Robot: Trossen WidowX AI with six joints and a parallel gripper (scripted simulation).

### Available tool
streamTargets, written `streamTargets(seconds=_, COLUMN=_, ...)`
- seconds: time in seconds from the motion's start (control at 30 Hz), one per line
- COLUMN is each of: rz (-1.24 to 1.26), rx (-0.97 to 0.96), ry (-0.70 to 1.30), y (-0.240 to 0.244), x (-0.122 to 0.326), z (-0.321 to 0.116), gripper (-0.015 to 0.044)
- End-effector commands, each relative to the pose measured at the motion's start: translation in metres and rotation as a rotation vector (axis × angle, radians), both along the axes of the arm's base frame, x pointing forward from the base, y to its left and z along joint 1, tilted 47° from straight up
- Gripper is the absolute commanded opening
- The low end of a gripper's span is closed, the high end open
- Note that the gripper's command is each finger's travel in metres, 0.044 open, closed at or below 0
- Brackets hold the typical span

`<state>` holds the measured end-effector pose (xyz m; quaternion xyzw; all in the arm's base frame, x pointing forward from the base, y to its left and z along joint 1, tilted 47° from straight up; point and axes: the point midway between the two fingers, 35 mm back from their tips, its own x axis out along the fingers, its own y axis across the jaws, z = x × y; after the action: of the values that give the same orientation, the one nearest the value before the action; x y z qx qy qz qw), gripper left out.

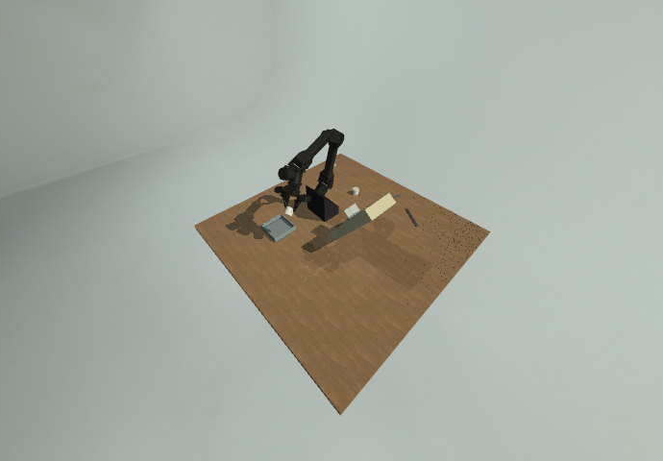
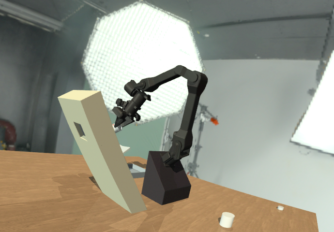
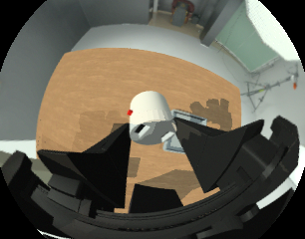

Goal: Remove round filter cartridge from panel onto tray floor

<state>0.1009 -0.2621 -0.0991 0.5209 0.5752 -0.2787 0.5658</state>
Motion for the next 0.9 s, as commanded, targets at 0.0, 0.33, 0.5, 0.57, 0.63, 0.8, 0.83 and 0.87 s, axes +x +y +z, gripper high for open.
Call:
streamTargets(seconds=0.0, rz=-0.071, rx=0.001, ry=0.076, y=0.007, x=-0.03, z=-0.023, gripper=0.0)
streamTargets(seconds=0.33, rz=-0.256, rx=-0.005, ry=0.263, y=0.04, x=-0.101, z=-0.071, gripper=0.0)
streamTargets(seconds=0.5, rz=-0.339, rx=0.001, ry=0.358, y=0.066, x=-0.131, z=-0.088, gripper=0.0)
streamTargets(seconds=0.57, rz=-0.377, rx=0.005, ry=0.391, y=0.076, x=-0.14, z=-0.093, gripper=0.0)
streamTargets(seconds=0.63, rz=-0.392, rx=0.006, ry=0.403, y=0.079, x=-0.144, z=-0.095, gripper=0.0)
streamTargets(seconds=0.8, rz=-0.392, rx=0.006, ry=0.403, y=0.081, x=-0.144, z=-0.097, gripper=0.0)
streamTargets(seconds=0.83, rz=-0.392, rx=0.006, ry=0.403, y=0.083, x=-0.144, z=-0.1, gripper=0.0)
streamTargets(seconds=0.87, rz=-0.392, rx=0.006, ry=0.403, y=0.085, x=-0.144, z=-0.103, gripper=0.0)
